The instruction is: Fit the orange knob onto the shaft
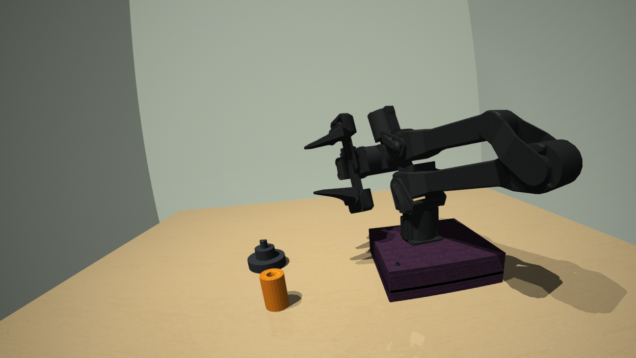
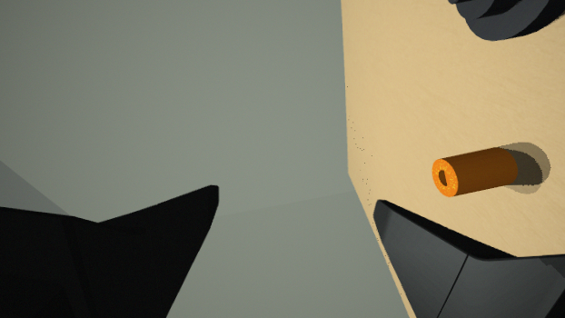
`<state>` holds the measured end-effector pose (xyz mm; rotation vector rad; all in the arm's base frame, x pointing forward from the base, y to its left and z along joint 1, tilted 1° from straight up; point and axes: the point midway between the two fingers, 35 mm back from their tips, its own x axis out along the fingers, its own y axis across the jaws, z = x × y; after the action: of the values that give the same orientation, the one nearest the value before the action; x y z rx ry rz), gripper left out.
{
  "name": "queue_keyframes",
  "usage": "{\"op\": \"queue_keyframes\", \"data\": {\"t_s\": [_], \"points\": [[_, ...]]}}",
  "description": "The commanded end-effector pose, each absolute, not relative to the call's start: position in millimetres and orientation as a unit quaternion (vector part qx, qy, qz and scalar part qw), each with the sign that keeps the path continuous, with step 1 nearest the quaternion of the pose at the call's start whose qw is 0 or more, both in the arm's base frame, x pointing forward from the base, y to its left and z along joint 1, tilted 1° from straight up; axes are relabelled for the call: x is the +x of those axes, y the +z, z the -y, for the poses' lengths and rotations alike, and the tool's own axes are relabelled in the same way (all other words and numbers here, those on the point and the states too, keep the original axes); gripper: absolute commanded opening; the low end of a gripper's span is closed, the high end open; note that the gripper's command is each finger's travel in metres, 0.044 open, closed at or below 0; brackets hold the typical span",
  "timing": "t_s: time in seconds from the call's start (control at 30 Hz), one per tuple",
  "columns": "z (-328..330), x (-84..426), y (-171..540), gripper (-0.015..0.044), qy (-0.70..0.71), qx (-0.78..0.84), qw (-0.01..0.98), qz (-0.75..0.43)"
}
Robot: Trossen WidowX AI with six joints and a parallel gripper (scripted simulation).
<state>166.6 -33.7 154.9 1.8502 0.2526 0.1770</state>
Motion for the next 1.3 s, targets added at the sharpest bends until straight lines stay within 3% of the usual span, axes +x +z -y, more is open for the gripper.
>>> {"op": "queue_keyframes", "data": {"t_s": [0.0, 0.27, 0.53, 0.8, 1.07, 1.27], "points": [[33.7, 166.6, 154.9, 0.0426, 0.076, 0.795, 0.591, -0.109], [31.7, 194.2, 170.6, 0.0440, 0.028, 0.773, 0.607, -0.182], [17.7, 233.2, 163.6, 0.0440, -0.052, 0.675, 0.650, -0.346], [-15.4, 264.4, 137.2, 0.0440, -0.096, 0.447, 0.703, -0.545], [-60.3, 283.2, 110.7, 0.0440, -0.077, 0.101, 0.713, -0.689], [-64.3, 284.3, 109.0, 0.0440, -0.072, 0.068, 0.710, -0.697]]}}
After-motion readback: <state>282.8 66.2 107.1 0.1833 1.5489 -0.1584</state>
